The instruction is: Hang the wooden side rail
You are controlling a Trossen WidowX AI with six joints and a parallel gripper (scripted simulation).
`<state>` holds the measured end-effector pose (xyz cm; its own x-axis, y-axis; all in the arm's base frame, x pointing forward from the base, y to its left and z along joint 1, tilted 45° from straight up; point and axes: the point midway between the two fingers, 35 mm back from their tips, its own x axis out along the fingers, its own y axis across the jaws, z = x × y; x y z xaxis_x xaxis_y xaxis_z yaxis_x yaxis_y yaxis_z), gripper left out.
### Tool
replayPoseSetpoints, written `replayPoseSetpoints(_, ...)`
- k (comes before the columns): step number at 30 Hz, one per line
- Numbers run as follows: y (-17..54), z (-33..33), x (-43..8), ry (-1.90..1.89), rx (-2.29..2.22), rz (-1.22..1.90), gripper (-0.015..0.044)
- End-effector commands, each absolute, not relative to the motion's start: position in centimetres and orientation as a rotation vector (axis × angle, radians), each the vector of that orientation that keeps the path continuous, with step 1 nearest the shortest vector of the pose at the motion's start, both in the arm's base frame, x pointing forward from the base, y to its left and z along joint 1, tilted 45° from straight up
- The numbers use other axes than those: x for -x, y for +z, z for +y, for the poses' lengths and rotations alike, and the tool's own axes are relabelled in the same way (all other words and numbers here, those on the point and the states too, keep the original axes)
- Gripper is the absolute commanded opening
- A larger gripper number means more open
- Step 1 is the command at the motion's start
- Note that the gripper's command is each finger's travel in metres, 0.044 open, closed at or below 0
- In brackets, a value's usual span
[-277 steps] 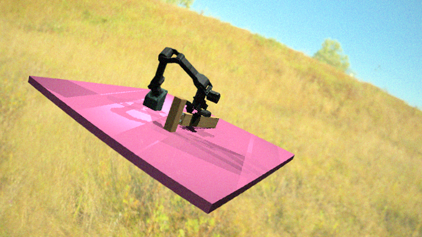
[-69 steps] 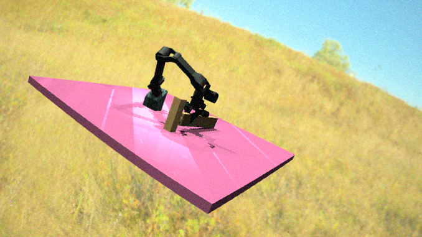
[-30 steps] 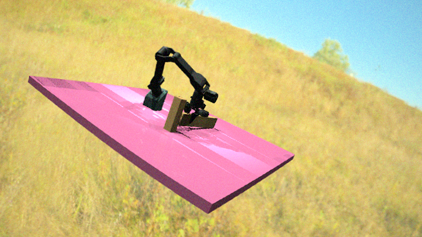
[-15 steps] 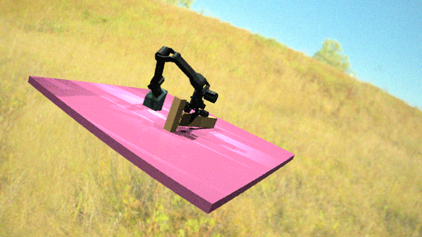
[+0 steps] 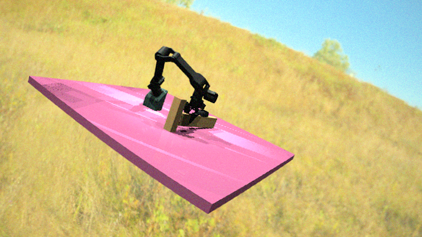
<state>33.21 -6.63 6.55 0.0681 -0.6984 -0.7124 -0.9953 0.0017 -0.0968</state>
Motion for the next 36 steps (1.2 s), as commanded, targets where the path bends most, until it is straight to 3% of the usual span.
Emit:
replayPoseSetpoints(1,6.94,-6.43,-33.42,0.639,1.769,1.677,0.0000)
replayPoseSetpoints(36,7.23,-6.68,-33.44,0.639,1.769,1.677,0.0000)
